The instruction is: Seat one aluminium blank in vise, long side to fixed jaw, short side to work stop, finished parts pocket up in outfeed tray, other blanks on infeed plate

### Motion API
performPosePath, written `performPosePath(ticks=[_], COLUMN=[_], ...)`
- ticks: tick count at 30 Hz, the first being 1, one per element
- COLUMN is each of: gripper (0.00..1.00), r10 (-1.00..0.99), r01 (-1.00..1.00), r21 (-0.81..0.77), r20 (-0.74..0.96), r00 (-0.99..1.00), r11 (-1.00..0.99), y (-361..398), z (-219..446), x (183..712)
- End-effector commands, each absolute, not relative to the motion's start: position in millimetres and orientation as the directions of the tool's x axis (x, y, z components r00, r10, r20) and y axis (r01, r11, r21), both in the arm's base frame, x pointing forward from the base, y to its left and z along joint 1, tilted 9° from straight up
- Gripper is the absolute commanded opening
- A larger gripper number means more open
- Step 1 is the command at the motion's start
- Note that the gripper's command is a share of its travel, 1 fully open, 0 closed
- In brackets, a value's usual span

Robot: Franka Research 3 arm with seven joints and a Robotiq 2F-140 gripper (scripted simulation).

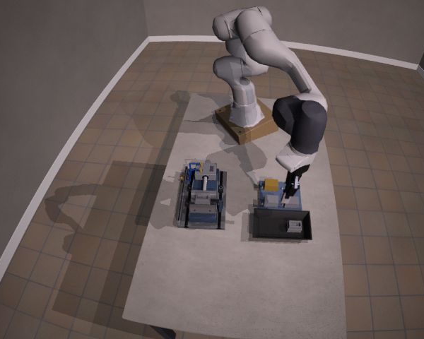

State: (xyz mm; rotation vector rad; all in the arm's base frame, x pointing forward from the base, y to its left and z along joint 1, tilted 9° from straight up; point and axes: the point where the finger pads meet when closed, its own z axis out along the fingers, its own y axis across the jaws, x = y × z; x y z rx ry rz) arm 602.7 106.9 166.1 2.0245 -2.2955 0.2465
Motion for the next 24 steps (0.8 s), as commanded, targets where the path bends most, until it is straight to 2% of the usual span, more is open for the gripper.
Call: performPosePath(ticks=[1, 2, 13, 24], gripper=[0.0, 0.0, 0.0, 0.0], r10=[-0.989, -0.989, -0.99, -0.99], r01=[-0.997, -0.997, -0.996, -0.996], r21=[-0.074, -0.073, -0.077, -0.078], r20=[0.141, 0.141, 0.13, 0.129], r00=[-0.037, -0.038, -0.05, -0.051], r11=[0.027, 0.028, 0.04, 0.041], y=[90.7, 57.5, -68.3, -74.5], z=[170.4, 174.2, 183.9, 184.1], x=[601.8, 592.1, 529.6, 525.2])
